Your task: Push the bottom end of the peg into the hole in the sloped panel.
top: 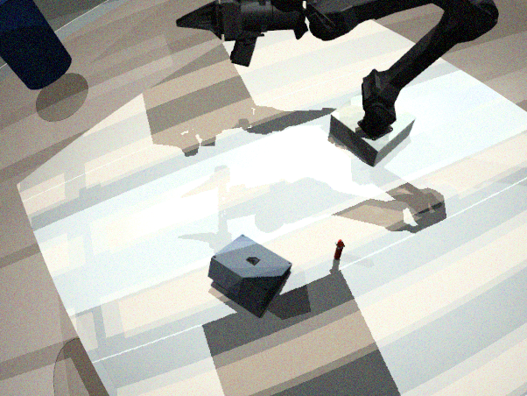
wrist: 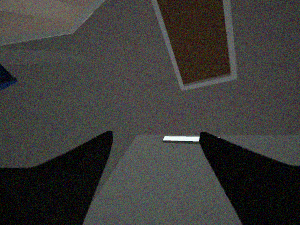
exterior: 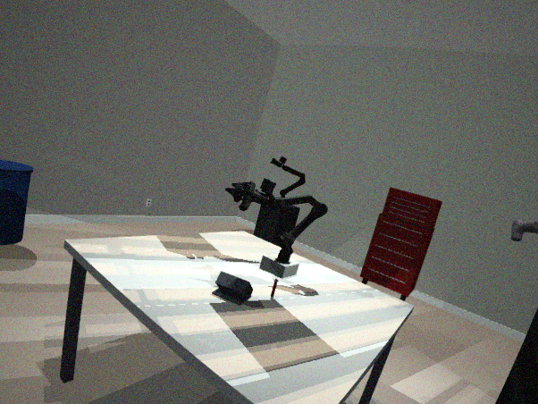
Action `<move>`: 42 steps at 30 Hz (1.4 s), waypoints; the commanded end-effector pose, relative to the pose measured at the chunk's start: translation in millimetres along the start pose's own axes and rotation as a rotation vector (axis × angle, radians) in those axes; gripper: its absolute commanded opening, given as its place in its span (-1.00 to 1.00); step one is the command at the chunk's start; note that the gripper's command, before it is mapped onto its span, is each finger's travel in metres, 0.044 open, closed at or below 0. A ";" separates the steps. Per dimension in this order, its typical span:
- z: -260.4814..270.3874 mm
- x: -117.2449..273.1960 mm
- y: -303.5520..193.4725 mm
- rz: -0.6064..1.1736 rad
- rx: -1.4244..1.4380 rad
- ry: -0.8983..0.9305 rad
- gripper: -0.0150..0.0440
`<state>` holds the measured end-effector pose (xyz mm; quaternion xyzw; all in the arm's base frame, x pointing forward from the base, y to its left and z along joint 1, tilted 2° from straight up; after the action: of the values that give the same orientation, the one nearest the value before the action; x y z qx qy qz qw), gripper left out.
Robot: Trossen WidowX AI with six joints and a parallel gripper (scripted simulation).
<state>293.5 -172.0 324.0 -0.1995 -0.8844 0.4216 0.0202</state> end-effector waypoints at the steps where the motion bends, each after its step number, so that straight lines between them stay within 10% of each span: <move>1: -0.1 -0.2 0.4 -0.001 -0.002 0.000 0.95; 42: -51.2 -15.5 185.6 -0.631 -0.724 0.334 1.00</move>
<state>377.0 -47.3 226.2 0.0095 -0.9796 0.0504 0.1945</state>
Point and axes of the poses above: the point midway between the two fingers, 35 mm back from their tips, its own x axis back along the fingers, its own z axis across the jaws, y = z × x, the point moved 1 cm from there along x, back along the fingers, and after that the axes turned 12 degrees about -x, right-handed, at the moved point
